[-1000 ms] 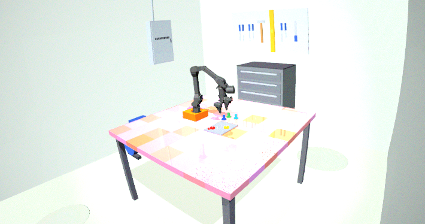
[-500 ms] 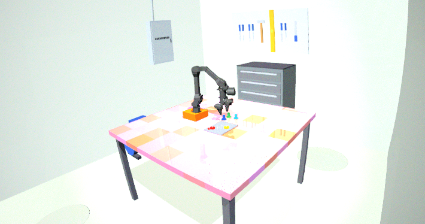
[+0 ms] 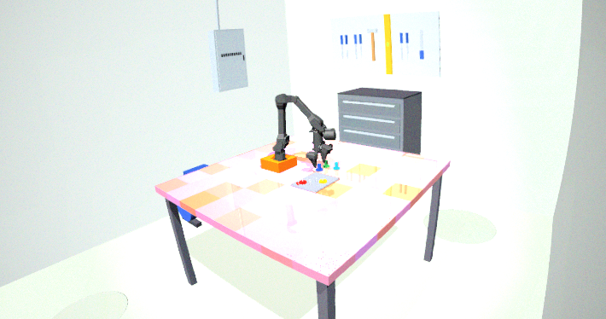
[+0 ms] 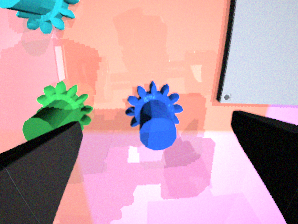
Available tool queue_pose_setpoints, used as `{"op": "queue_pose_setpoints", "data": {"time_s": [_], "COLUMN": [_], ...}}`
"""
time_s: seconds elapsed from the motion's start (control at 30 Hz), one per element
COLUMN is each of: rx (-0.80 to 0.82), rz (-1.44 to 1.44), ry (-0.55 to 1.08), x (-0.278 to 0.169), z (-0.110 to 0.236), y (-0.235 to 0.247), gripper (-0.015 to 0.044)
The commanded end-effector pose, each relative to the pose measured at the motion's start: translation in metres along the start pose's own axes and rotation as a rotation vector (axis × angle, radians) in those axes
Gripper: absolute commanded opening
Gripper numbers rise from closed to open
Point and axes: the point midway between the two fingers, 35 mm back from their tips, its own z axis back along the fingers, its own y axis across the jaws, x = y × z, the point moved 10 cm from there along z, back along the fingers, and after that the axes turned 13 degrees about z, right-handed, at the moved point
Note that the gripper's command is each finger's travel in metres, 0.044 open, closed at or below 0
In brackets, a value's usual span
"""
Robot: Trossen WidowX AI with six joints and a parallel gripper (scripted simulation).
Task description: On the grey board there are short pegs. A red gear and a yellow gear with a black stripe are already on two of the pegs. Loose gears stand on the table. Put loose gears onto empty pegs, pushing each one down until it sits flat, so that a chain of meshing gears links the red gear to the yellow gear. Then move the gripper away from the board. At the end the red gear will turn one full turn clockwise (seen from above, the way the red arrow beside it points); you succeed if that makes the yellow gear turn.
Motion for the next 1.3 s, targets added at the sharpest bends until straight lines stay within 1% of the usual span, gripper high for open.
{"op": "queue_pose_setpoints", "data": {"time_s": [0.0, 0.2, 0.67, 0.93, 0.97, 1.27], "rx": [0.005, 0.005, 0.005, 0.005, 0.005, 0.005], "rz": [-0.004, -0.004, -0.004, -0.004, -0.004, -0.004], "ry": [0.010, 0.010, 0.010, 0.010, 0.010, 0.010], "x": [-0.002, -0.002, -0.002, -0.002, -0.002, 0.002], "z": [-0.005, -0.005, -0.005, -0.005, -0.005, 0.013], "y": [0.000, 0.000, 0.000, 0.000, 0.000, -0.001], "gripper": [0.0440, 0.0440, 0.0072, 0.0019, 0.0000, 0.0000]}}
